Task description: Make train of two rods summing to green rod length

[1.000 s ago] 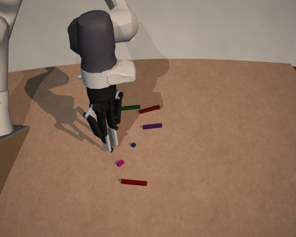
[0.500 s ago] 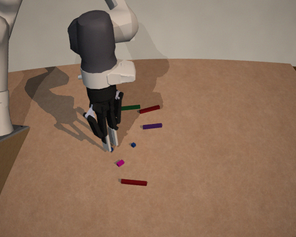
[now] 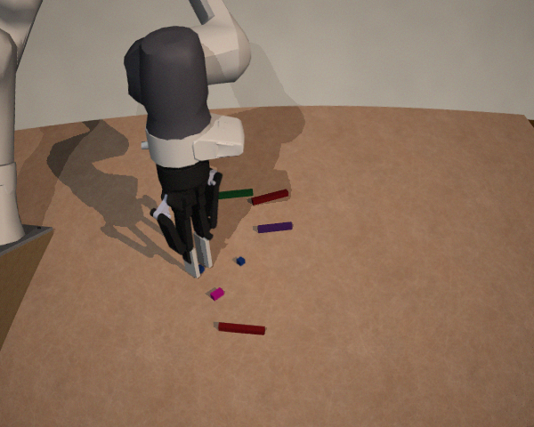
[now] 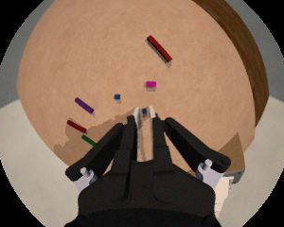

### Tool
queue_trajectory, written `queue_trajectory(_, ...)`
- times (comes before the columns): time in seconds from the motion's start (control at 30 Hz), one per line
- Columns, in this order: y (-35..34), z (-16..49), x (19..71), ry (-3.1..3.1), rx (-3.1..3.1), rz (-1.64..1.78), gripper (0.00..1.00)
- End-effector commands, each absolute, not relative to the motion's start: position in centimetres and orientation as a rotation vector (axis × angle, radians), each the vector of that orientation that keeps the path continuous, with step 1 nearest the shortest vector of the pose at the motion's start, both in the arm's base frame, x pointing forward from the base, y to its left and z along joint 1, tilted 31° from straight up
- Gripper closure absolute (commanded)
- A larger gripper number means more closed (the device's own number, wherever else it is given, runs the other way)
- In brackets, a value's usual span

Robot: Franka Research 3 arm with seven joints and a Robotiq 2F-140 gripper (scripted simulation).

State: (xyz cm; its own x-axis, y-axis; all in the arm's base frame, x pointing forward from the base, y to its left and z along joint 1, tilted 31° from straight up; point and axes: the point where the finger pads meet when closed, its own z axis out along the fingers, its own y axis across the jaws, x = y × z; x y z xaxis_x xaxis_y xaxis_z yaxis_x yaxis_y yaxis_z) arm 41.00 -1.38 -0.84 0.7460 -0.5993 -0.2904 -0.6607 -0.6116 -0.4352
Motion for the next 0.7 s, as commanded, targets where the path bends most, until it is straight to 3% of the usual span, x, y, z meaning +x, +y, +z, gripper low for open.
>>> queue_trajectory(0.0,-1.36,-1.07,41.25,0.941,-2.424,0.144,0.85)
queue_trajectory(0.67,-1.25,-1.24,41.27,0.941,-2.424,0.144,0.85)
